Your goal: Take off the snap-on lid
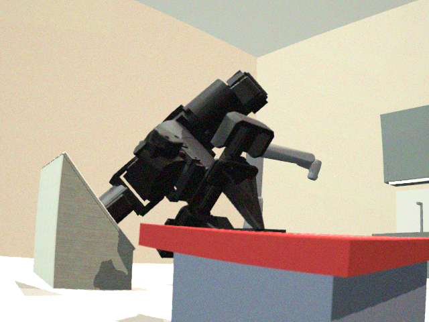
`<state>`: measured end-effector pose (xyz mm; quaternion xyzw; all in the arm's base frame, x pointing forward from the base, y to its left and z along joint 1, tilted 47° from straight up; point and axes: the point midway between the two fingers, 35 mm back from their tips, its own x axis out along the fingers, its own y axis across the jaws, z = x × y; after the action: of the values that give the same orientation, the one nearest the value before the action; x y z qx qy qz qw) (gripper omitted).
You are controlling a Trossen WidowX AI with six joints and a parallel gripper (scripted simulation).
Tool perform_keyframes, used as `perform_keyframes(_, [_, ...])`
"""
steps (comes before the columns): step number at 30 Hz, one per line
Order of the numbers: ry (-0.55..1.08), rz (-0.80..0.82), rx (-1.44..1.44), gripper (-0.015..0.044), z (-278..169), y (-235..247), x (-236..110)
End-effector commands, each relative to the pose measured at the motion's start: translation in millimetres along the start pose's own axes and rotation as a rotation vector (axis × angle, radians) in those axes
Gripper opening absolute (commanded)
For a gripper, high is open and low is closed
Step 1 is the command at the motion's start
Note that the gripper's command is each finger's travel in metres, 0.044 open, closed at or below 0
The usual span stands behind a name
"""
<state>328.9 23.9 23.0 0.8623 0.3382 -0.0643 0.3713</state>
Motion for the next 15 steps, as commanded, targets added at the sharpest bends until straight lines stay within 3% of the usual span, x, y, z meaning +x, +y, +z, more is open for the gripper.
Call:
perform_keyframes(1, [0.001,0.005,-0.002,0.0,0.1,2.6,-1.9])
perform_keyframes(15, [0.001,0.005,-0.003,0.0,0.0,4.7,-3.8])
